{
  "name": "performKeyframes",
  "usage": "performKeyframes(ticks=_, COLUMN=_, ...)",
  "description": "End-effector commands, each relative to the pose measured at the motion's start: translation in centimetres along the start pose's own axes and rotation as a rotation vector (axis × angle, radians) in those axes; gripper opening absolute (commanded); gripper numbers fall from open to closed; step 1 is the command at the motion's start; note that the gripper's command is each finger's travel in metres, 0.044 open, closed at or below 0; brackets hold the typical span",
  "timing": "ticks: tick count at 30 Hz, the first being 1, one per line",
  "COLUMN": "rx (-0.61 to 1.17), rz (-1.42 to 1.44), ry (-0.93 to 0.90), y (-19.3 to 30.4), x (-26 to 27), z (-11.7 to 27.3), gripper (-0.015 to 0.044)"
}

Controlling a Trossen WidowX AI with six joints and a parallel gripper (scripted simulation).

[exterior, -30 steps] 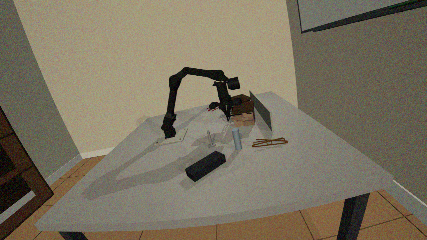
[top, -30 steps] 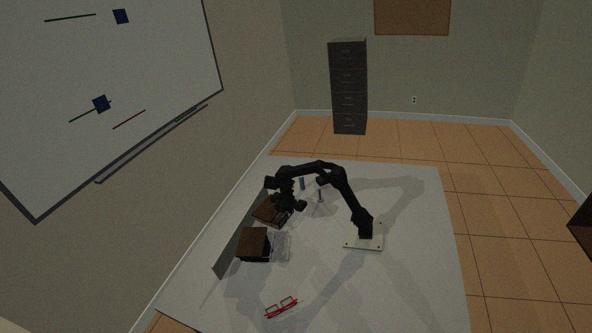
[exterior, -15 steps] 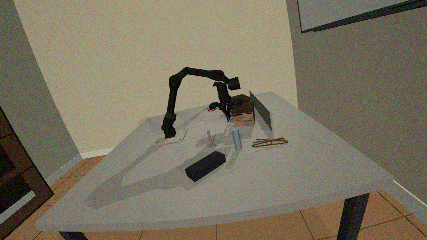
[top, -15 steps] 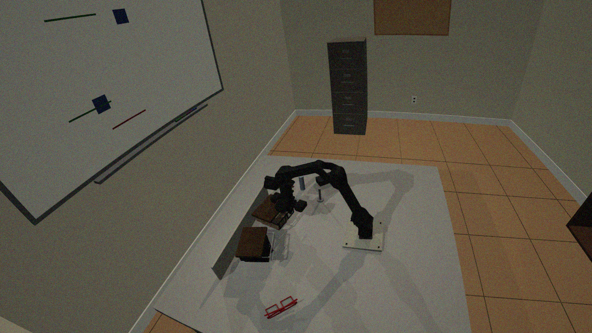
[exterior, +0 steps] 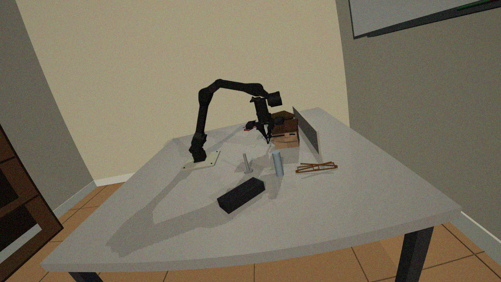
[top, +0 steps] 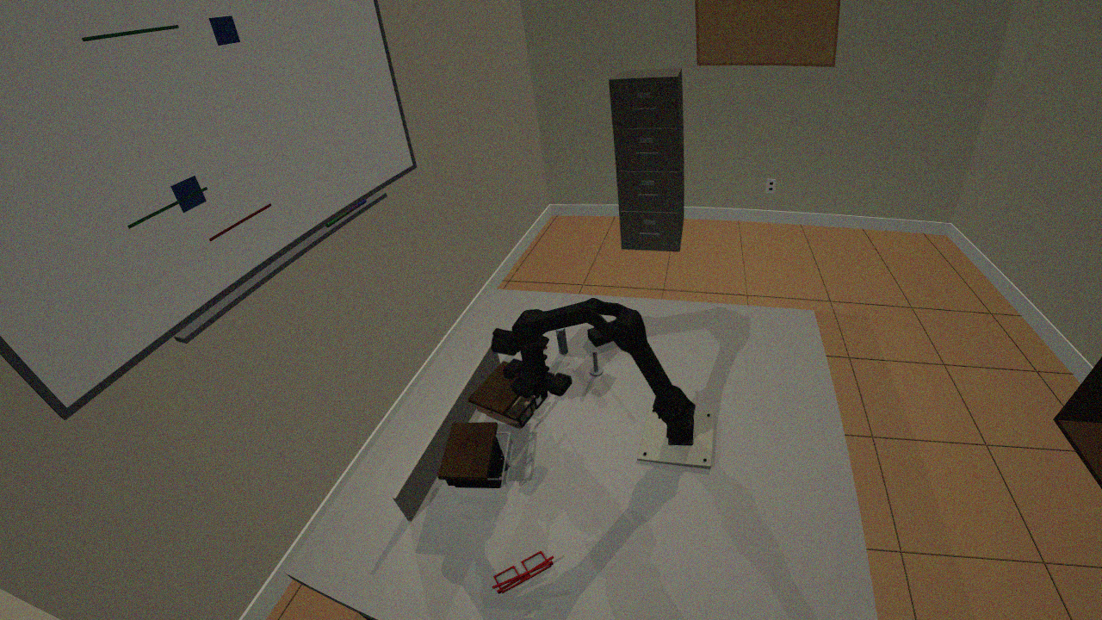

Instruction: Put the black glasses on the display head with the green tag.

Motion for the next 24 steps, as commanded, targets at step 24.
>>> performKeyframes(ticks=24, rx=0.005, rz=0.005, ry=-0.008, y=-0.1, x=2.8, z=4.0, gripper=0.0108)
Point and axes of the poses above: the point midway between the two fingers, 35 mm back from their tips, its own z axis back along the fingers, its own x axis across the jaws, y = z × x, the point moved 1 cm from there along z, back along the fingers, and after that the axes turned 1 degree about z, right-handed, at the moved point
